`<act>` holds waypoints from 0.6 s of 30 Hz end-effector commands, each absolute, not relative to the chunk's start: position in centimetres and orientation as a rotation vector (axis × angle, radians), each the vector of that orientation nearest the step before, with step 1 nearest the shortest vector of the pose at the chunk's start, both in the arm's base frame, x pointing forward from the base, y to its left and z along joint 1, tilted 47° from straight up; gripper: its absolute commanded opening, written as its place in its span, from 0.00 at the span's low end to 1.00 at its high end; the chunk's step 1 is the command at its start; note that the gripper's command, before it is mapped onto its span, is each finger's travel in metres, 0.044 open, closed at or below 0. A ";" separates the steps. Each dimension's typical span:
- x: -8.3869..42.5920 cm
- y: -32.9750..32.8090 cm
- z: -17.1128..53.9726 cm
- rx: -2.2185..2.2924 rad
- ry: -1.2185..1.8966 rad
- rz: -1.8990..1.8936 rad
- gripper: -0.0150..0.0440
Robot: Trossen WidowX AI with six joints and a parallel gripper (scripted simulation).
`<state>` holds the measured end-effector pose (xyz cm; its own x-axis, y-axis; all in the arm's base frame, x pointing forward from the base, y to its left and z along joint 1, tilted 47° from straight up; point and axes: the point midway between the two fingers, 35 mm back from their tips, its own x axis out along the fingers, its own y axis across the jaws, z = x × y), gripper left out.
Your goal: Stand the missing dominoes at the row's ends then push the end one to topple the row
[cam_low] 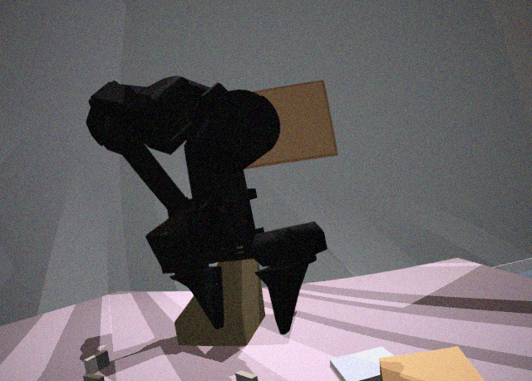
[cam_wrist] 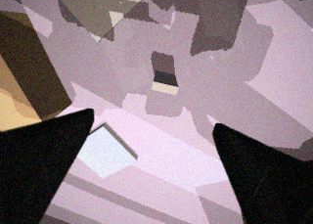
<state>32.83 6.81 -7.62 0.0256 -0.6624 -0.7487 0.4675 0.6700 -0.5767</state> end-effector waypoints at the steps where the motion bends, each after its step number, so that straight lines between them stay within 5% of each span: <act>1: 33.3 6.8 -6.8 -0.186 1.180 -0.970 1.00; 18: 33.6 2.0 -11.3 -0.188 1.178 -0.972 1.00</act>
